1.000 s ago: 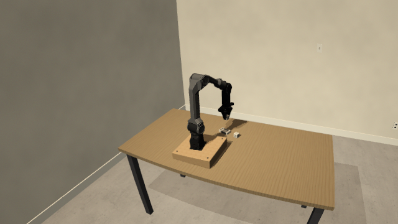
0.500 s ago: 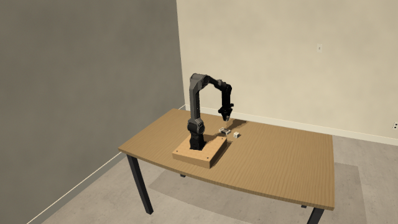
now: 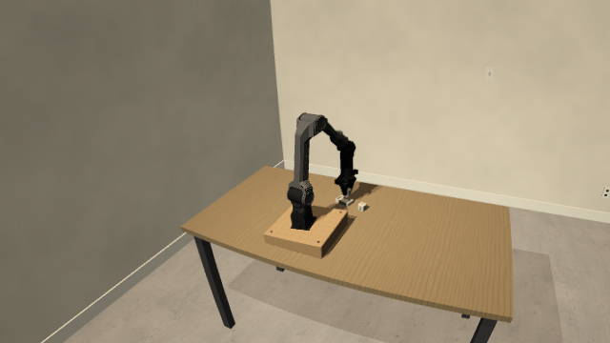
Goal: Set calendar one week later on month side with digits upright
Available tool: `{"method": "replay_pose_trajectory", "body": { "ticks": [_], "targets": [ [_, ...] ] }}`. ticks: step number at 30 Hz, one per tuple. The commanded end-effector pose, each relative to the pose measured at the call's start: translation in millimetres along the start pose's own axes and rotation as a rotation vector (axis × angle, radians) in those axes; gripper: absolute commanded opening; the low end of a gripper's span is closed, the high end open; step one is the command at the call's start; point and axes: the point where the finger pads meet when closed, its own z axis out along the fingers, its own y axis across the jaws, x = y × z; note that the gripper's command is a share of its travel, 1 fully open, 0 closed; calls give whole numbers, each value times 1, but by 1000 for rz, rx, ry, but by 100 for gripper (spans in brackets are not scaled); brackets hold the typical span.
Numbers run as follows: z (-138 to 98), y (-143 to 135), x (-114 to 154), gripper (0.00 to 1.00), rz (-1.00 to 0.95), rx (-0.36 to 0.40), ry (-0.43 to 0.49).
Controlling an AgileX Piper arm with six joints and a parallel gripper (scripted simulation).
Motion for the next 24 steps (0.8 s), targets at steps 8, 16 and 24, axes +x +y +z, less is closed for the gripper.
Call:
{"method": "replay_pose_trajectory", "body": {
  "ticks": [8,16,24],
  "targets": [
    [25,0,0,33,-1,2,0],
    [27,0,0,33,-1,1,0],
    [27,0,0,33,-1,1,0]
  ]
}}
